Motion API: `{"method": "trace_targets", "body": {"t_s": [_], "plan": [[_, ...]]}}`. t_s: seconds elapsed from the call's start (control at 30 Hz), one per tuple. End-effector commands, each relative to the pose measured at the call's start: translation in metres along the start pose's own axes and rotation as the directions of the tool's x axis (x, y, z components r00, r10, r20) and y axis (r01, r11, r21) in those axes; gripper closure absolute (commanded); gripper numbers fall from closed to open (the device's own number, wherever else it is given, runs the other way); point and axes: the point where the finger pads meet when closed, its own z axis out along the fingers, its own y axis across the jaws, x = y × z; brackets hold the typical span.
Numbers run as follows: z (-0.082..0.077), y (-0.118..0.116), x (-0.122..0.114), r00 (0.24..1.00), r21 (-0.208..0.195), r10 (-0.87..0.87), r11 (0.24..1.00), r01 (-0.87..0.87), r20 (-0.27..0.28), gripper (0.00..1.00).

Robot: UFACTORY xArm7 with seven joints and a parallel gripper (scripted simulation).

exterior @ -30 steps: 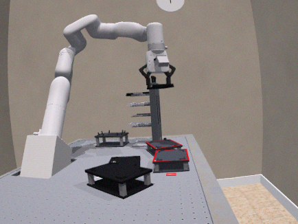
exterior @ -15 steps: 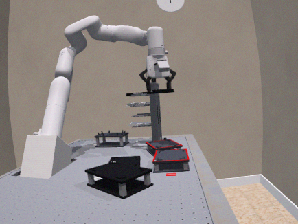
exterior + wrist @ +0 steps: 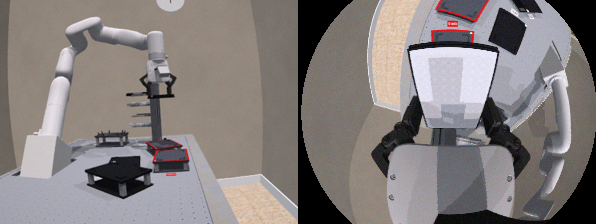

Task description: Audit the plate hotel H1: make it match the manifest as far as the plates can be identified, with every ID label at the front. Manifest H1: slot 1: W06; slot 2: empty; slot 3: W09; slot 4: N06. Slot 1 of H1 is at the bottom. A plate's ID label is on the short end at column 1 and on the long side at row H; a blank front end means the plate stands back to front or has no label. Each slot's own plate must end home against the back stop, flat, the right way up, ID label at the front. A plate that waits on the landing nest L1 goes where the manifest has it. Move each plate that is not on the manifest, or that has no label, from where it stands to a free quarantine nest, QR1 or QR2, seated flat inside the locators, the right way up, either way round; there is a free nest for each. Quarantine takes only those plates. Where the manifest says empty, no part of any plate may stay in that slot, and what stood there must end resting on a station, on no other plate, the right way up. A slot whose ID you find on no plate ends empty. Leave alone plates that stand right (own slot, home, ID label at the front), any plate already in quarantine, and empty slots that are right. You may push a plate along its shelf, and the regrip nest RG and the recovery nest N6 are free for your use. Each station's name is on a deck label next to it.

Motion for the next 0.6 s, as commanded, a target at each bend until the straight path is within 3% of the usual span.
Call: {"method": "trace_targets", "body": {"t_s": [0.0,0.57], "plan": [[0.004,-0.001,0.001,1.000,0.005,0.000,1.000,0.000,-0.001,1.00],[0.029,-0.001,0.001,1.000,0.005,0.000,1.000,0.000,-0.001,1.00]]}}
